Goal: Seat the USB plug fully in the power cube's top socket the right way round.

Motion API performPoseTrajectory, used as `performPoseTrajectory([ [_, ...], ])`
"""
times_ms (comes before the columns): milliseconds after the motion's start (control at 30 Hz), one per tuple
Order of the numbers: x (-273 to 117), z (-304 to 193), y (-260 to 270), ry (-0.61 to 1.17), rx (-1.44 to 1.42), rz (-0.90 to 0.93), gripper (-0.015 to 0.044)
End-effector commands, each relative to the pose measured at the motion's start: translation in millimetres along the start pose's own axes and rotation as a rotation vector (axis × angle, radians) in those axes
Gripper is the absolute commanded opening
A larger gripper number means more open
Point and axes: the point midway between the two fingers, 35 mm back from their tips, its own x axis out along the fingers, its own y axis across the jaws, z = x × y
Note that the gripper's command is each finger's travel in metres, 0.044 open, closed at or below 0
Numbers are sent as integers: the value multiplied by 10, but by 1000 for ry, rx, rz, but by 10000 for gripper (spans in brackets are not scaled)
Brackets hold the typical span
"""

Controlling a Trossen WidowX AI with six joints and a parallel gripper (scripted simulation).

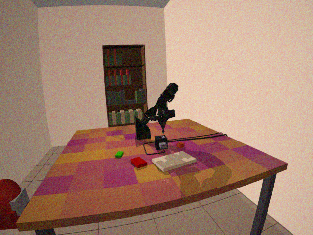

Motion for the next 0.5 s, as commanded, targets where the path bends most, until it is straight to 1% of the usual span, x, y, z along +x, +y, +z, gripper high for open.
performPoseTrajectory([
  [0,6,-5,-2,1,96,0,0],
  [467,6,-5,-2,1,463,0,0],
])
